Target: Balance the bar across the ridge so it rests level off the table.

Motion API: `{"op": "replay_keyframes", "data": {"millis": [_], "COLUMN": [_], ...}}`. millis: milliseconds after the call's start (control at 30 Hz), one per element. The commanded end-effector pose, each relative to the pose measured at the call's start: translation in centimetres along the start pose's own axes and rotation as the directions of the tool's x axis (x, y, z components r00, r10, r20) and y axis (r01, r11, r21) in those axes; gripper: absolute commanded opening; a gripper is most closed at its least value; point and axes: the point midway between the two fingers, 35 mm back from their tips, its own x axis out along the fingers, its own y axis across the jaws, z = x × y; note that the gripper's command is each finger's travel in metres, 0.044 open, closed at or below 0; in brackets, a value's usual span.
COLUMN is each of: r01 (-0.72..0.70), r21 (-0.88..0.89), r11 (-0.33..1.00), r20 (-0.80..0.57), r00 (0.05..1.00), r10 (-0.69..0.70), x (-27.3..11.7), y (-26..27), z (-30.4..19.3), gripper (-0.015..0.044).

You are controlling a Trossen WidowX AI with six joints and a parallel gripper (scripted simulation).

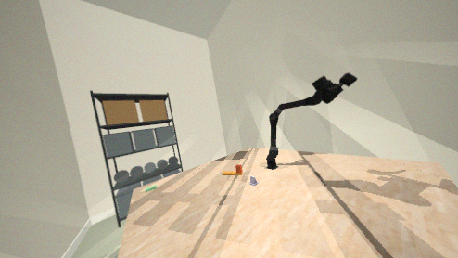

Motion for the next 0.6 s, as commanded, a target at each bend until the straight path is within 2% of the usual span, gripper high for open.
{"op": "replay_keyframes", "data": {"millis": [0, 567], "r01": [0.05, 0.326], "r21": [0.036, 0.115], "r11": [0.998, 0.938], "r20": [-0.06, -0.302], "r00": [0.997, 0.911], "r10": [-0.048, -0.28], "x": [-1.4, -11.0], "y": [-1.5, -9.0], "z": [-1.7, -7.2], "gripper": [0.0315, 0.0315]}}
